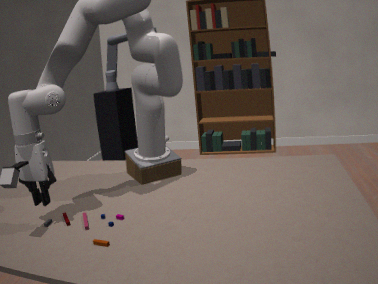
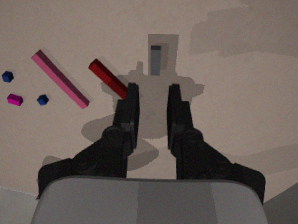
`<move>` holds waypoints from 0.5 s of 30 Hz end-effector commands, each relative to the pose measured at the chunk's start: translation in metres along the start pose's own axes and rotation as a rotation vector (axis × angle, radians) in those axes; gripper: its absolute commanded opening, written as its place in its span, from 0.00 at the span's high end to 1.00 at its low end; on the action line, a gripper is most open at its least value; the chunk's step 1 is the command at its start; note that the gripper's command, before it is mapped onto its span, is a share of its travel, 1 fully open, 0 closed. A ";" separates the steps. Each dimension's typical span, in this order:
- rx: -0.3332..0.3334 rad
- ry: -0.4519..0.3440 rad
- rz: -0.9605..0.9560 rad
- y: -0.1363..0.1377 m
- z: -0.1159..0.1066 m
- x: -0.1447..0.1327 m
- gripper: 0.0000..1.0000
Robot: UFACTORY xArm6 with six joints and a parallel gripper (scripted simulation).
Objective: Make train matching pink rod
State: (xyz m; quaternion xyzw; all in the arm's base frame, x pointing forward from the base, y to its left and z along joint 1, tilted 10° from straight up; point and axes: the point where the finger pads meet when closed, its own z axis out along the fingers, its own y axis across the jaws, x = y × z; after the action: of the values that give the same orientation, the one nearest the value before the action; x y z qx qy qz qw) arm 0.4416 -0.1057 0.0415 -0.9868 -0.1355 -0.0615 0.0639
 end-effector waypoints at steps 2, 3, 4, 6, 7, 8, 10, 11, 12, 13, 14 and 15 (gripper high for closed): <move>-0.002 0.003 0.000 0.001 0.003 0.001 0.76; -0.002 0.003 0.000 0.001 0.003 0.001 0.76; -0.002 0.003 0.000 0.001 0.003 0.001 0.76; -0.002 0.003 0.000 0.001 0.005 0.001 0.76; -0.002 0.003 0.000 0.001 0.006 0.001 0.76; -0.002 0.003 0.000 0.001 0.007 0.001 0.76; -0.002 0.003 0.000 0.001 0.010 0.001 0.76; -0.002 0.003 0.000 0.001 0.012 0.001 0.76; -0.002 0.003 0.000 0.001 0.013 0.001 0.76; -0.002 0.003 0.000 0.001 0.015 0.001 0.76; -0.002 0.003 0.000 0.001 0.016 0.001 0.76; -0.002 0.003 0.000 0.001 0.018 0.001 0.76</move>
State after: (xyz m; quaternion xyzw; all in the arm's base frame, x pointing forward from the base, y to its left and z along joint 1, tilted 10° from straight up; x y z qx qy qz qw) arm 0.4429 -0.1037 0.0273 -0.9868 -0.1355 -0.0613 0.0640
